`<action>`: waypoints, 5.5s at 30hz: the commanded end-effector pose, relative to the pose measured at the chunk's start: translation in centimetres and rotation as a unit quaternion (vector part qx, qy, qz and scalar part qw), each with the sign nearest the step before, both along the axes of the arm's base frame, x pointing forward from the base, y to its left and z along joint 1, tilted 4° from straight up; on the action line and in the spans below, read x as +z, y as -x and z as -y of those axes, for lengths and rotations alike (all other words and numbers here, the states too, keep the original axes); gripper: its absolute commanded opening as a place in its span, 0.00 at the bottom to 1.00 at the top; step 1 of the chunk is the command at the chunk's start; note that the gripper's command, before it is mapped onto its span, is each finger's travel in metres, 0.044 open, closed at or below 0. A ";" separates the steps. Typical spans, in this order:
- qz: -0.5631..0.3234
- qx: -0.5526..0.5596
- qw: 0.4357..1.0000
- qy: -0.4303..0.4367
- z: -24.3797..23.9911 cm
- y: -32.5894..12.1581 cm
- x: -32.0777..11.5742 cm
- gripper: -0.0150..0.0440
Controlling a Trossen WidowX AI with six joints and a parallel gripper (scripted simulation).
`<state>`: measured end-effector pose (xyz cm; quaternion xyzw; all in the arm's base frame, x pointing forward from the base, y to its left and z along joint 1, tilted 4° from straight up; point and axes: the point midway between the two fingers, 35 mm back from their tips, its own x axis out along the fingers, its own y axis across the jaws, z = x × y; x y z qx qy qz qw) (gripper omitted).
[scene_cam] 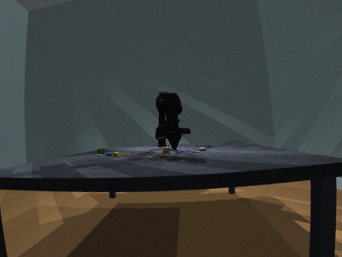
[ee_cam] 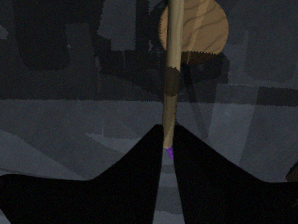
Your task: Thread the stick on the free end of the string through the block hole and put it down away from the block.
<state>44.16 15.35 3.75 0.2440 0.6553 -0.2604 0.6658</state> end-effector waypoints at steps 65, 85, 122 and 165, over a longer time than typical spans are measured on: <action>0.025 -0.855 0.518 -0.002 1.9 0.7 -1.5 0.25; 0.025 -0.857 0.515 -0.001 2.6 2.6 -1.4 0.25; 0.025 -0.860 0.510 0.001 4.0 6.6 -1.6 0.25; 0.024 -0.860 0.510 0.002 5.8 11.5 -1.5 0.25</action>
